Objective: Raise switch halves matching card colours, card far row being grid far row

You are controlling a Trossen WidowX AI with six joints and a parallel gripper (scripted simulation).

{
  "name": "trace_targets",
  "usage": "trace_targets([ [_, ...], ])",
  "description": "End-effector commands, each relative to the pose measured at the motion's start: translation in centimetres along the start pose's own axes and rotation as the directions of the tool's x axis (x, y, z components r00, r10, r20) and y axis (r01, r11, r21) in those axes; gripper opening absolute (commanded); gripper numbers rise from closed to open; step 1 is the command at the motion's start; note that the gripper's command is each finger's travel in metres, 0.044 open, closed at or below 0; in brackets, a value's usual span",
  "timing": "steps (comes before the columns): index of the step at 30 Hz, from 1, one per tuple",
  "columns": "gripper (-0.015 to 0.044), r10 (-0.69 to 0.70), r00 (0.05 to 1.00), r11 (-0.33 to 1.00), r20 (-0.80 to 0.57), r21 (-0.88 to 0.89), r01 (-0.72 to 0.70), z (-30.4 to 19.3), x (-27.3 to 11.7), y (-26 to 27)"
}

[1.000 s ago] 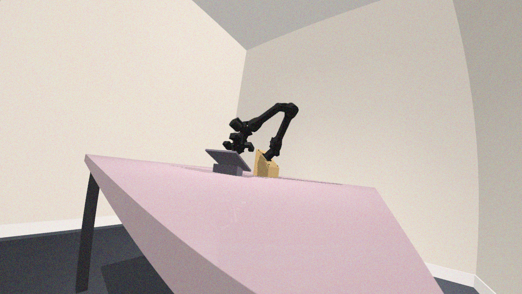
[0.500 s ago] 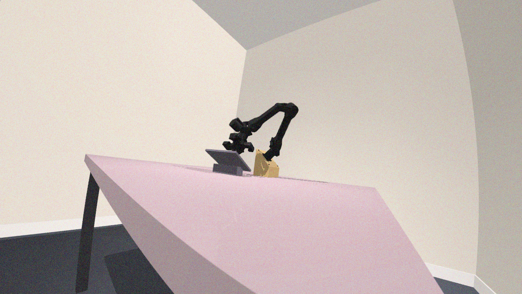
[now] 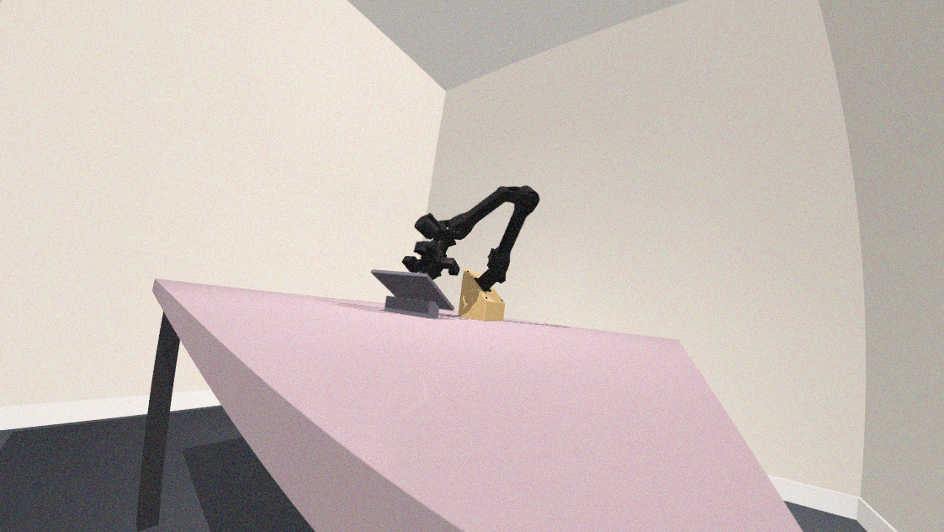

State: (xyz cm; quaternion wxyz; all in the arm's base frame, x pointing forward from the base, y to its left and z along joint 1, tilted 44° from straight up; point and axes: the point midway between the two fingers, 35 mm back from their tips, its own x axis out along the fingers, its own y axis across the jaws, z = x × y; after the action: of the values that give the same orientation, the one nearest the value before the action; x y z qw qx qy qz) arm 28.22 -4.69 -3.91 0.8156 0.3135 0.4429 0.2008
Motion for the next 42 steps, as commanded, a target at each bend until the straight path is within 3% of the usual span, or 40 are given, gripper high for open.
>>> trace_targets([
  [1, 0.0000, -0.002, 1.000, 1.000, -0.002, 0.002, 0.002, 0.0, 0.1, 0.0],
  [18, 0.0000, 0.000, 1.000, 1.000, -0.001, -0.002, 0.000, 0.0, 0.1, 0.0],
  [26, 0.0000, -0.004, 1.000, 1.000, -0.030, 0.002, 0.004, 0.2, -6.2, -0.1],
  [42, 0.0000, -0.007, 1.000, 1.000, -0.024, 0.001, 0.007, 0.2, -5.4, -2.6],
])
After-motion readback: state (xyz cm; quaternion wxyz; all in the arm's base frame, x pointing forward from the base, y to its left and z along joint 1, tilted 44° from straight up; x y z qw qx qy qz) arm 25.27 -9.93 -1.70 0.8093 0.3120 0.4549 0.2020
